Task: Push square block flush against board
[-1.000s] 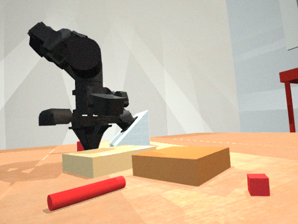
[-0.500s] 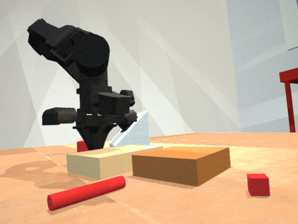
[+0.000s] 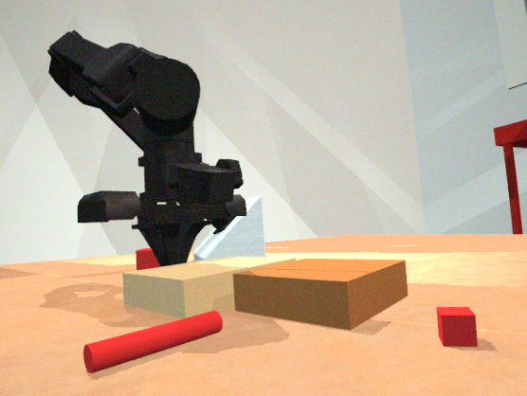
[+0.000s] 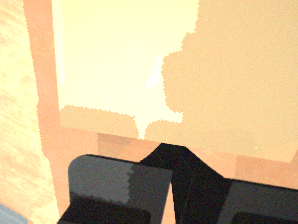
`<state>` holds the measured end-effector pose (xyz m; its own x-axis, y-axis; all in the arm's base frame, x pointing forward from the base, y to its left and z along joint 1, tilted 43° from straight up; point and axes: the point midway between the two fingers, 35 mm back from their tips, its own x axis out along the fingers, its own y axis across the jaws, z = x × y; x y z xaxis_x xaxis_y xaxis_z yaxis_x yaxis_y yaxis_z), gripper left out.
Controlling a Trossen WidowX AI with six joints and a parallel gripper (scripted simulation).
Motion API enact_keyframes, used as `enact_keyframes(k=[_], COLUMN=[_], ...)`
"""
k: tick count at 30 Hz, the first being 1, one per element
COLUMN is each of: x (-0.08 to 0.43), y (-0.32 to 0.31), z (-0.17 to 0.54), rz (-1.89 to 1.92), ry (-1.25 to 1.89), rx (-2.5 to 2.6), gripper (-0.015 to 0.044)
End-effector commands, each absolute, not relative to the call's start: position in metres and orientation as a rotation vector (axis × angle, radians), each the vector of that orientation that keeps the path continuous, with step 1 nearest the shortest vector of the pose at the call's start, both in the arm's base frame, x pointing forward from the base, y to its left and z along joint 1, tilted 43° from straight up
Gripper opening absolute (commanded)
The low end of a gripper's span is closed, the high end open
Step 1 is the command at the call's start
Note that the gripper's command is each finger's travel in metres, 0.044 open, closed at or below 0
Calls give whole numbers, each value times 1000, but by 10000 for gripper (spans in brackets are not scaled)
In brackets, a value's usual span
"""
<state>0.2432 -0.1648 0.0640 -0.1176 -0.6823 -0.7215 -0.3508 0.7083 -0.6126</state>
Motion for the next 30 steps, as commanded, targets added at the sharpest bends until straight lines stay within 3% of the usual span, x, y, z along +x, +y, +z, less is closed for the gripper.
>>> enact_keyframes(k=[1,25,30], x=[238,202,213], y=[-166,-173,-142], z=[65,78,111], rz=[-340,-341,-340], ry=[1725,1727,1727], rx=[-827,-828,-827], gripper=[0,0,0])
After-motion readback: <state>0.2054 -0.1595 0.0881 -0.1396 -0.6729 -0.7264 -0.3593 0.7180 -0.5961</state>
